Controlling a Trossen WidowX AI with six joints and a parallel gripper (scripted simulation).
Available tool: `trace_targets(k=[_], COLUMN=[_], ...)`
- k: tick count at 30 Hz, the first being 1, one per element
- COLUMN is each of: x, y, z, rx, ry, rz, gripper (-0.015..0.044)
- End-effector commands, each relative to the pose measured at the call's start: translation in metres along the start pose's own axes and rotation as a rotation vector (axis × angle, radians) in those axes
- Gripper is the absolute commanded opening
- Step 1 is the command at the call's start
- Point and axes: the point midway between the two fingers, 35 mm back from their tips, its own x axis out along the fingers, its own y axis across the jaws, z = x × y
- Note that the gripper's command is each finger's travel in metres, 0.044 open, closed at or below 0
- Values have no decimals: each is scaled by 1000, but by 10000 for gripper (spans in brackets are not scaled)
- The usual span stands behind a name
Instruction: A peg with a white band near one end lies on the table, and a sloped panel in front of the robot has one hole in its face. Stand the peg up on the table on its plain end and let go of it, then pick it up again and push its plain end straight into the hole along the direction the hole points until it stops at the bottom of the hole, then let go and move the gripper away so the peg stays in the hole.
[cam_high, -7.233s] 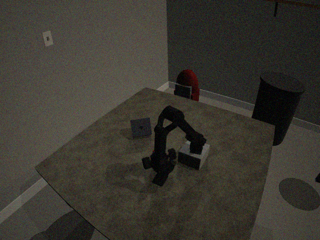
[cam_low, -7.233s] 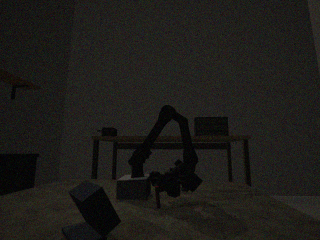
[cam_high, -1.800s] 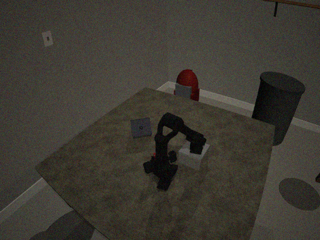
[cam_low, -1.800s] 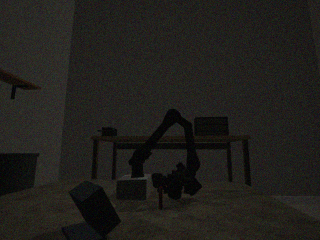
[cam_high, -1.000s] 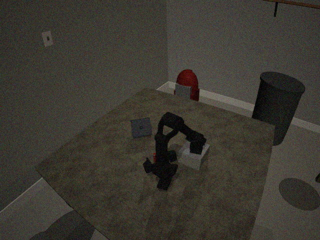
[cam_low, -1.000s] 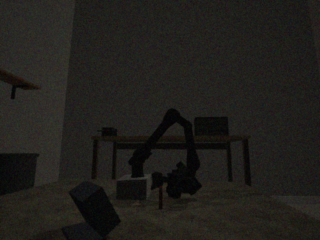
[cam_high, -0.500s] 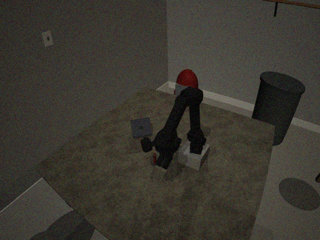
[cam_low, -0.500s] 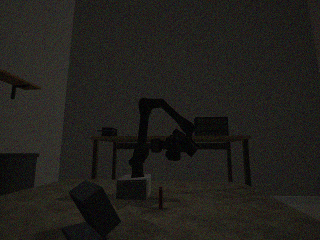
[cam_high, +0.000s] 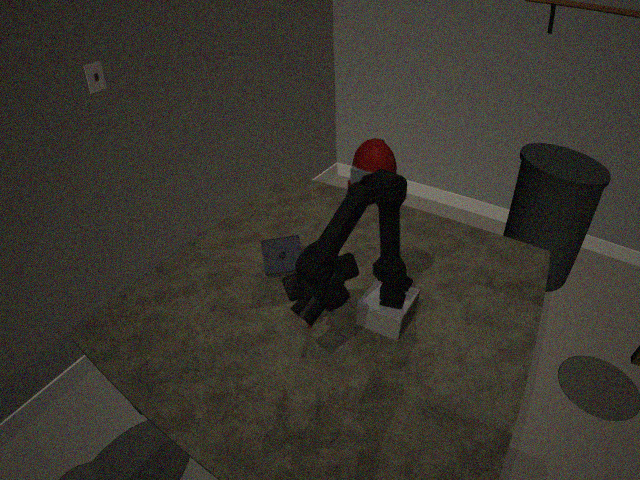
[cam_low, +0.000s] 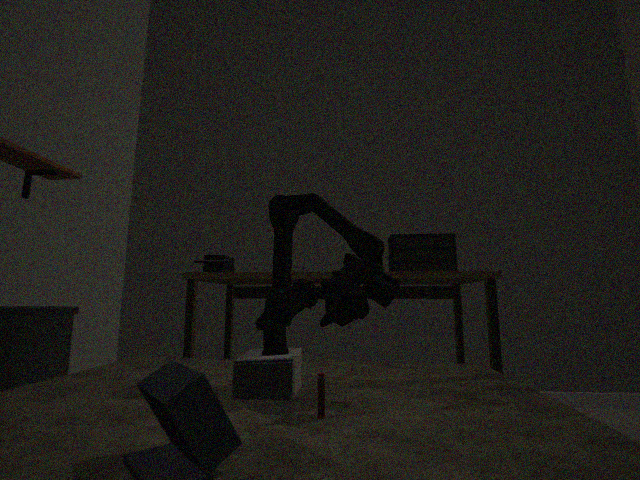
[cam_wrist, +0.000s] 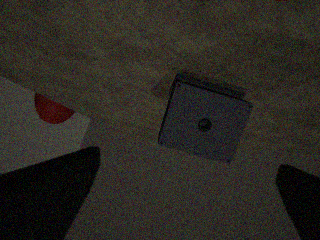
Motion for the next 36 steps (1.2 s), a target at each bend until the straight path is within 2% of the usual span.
trace_targets(k=[1,14,26,31,36], x=[7,26,31,32,32], y=[4,2,-22,-34,-34], z=[5,28,33,27,27], rx=[-3,-9,-7,0,0], ry=[-103,-503,-855,-947,-950], rz=[49,114,-57,-171,-176], gripper=[440,440,440,440,440])
